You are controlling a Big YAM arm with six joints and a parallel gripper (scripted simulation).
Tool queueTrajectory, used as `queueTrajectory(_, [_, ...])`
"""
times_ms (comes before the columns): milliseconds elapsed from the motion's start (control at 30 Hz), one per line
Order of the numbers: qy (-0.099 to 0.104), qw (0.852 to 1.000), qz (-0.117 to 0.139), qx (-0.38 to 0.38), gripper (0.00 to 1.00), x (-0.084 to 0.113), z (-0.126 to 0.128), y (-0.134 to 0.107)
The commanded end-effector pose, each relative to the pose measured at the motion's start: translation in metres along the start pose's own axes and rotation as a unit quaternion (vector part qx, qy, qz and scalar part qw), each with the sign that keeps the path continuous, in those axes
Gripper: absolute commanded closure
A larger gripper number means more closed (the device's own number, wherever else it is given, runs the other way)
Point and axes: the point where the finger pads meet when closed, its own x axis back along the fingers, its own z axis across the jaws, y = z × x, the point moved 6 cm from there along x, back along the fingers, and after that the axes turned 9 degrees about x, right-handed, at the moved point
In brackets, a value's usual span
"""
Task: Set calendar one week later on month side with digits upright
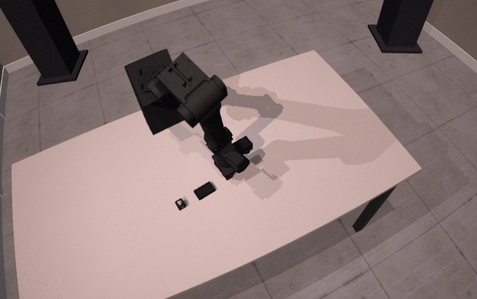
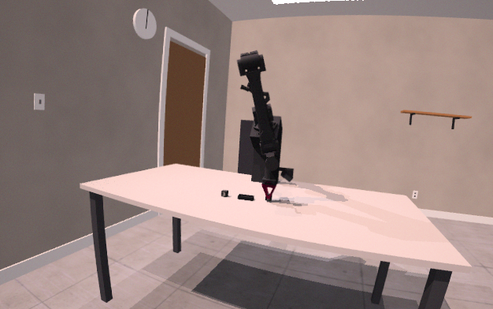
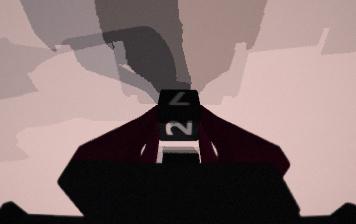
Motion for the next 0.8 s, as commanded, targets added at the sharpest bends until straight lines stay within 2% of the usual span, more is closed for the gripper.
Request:
queueTrajectory(0, [-0.004,1.0,0.003,0.004,0.75,-0.005,0.002,-0.005])
queueTrajectory(33, [-0.002,1.0,0.003,0.005,0.75,-0.005,0.005,-0.005])
queueTrajectory(67, [-0.014,1.0,0.004,0.002,0.75,-0.001,-0.004,-0.006])
queueTrajectory(167, [-0.019,1.0,0.004,0.0,0.75,0.001,-0.008,-0.007])
queueTrajectory(767, [-0.018,1.0,0.004,0.0,0.75,0.001,-0.007,-0.007])
